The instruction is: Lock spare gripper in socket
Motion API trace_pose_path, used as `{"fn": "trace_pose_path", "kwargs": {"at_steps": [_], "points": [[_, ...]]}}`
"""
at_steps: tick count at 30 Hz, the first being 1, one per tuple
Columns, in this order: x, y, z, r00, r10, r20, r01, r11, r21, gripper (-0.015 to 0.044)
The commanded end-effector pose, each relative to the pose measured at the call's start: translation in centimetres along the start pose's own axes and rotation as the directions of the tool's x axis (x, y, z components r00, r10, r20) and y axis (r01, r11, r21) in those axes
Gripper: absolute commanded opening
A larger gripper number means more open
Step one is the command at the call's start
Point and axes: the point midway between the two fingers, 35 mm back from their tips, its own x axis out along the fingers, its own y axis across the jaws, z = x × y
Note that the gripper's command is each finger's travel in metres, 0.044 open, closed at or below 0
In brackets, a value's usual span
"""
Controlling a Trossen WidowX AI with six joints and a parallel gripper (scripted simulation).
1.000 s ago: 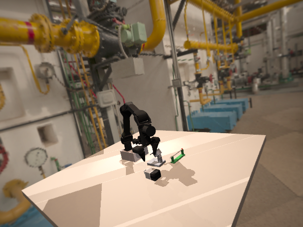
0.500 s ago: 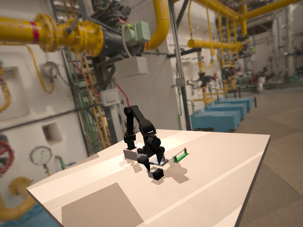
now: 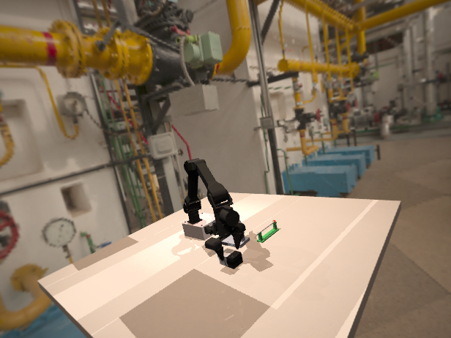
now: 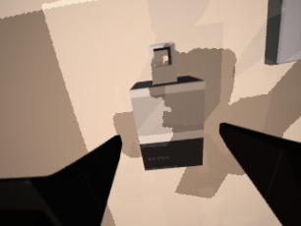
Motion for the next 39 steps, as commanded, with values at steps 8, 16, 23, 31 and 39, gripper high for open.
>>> {"fn": "trace_pose_path", "kwargs": {"at_steps": [8, 16, 23, 31, 39], "points": [[2.2, 0.0, 0.3, 1.000, 0.001, 0.011, -0.001, 1.000, 0.007, 0.0440], [3.3, -0.1, 0.4, 1.000, 0.000, 0.011, -0.001, 1.000, 0.007, 0.0440], [3.4, -0.1, 0.4, 1.000, 0.000, 0.011, -0.001, 1.000, 0.007, 0.0414], [3.4, -0.1, 0.4, 1.000, 0.000, 0.011, -0.001, 1.000, 0.007, 0.0243], [3.2, -0.1, 0.4, 1.000, 0.000, 0.011, -0.001, 1.000, 0.007, 0.0150]]}}
